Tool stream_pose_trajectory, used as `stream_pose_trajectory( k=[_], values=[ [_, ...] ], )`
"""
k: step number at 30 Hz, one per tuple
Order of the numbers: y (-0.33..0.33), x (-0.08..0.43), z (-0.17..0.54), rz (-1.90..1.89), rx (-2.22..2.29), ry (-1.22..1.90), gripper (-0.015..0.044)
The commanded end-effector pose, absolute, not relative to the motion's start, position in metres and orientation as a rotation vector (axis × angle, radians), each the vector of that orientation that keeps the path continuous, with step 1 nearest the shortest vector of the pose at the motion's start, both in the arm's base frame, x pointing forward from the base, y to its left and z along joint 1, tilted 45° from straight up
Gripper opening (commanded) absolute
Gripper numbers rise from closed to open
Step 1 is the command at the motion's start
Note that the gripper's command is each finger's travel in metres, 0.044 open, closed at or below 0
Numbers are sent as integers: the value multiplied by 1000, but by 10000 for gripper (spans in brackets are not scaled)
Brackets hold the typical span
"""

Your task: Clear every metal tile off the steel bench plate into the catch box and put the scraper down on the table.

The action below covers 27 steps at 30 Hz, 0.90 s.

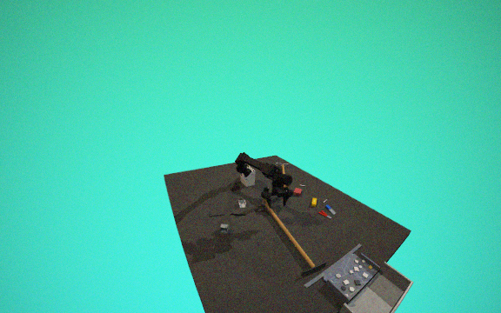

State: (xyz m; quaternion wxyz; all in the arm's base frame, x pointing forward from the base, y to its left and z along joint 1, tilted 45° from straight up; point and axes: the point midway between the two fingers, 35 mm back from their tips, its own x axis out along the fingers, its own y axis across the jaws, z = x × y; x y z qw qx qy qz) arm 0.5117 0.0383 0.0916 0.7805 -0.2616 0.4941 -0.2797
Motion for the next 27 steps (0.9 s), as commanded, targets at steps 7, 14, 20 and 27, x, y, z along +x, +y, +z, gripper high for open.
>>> stream_pose_trajectory(
  k=[7, 14, 20, 27],
  values=[
    [56, 490, 99, -577, -599, 1044, 440],
    [66, 476, 104, -563, -610, 1022, 440],
    [73, 464, 108, -551, -619, 1003, 440],
    [81, 448, 111, -536, -629, 980, 440]
  ],
)
